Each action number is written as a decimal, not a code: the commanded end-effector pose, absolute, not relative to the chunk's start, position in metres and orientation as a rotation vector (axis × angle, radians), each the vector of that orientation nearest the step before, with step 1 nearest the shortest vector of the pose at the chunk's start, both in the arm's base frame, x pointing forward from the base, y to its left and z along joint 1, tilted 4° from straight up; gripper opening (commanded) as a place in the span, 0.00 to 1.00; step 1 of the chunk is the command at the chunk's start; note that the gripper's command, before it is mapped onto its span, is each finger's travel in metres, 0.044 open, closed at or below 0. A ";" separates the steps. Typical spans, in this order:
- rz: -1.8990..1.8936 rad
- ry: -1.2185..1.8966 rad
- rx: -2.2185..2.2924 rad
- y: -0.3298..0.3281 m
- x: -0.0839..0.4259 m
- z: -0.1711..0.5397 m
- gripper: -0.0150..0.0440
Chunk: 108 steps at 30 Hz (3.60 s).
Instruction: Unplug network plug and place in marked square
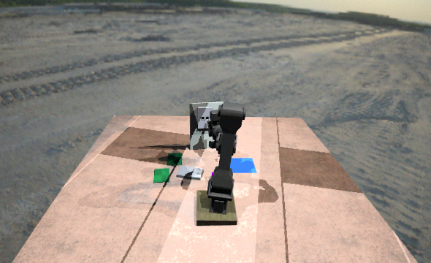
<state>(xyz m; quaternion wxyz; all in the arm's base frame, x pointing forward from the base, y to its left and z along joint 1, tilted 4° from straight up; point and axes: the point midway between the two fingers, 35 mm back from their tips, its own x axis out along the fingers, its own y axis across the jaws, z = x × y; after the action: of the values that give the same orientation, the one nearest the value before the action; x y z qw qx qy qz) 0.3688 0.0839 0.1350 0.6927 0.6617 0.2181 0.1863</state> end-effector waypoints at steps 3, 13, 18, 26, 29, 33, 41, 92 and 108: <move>0.419 0.486 1.478 0.082 0.365 0.136 0.25; 0.419 0.487 1.478 0.081 0.358 0.136 0.25; 0.419 0.487 1.478 0.080 0.355 0.136 0.25; 0.418 0.487 1.478 0.078 0.351 0.136 0.25; 0.418 0.487 1.478 0.077 0.349 0.136 0.25; 0.418 0.487 1.478 0.077 0.346 0.136 0.25; 0.418 0.488 1.478 0.075 0.342 0.137 0.25; 0.417 0.488 1.478 0.069 0.316 0.196 0.25; 0.018 0.507 1.584 0.026 0.340 0.159 0.25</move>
<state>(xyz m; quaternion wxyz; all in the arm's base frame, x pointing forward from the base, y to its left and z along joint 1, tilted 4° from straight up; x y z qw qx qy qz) 0.3350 0.0392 0.1688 0.6804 0.6946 0.2267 0.0568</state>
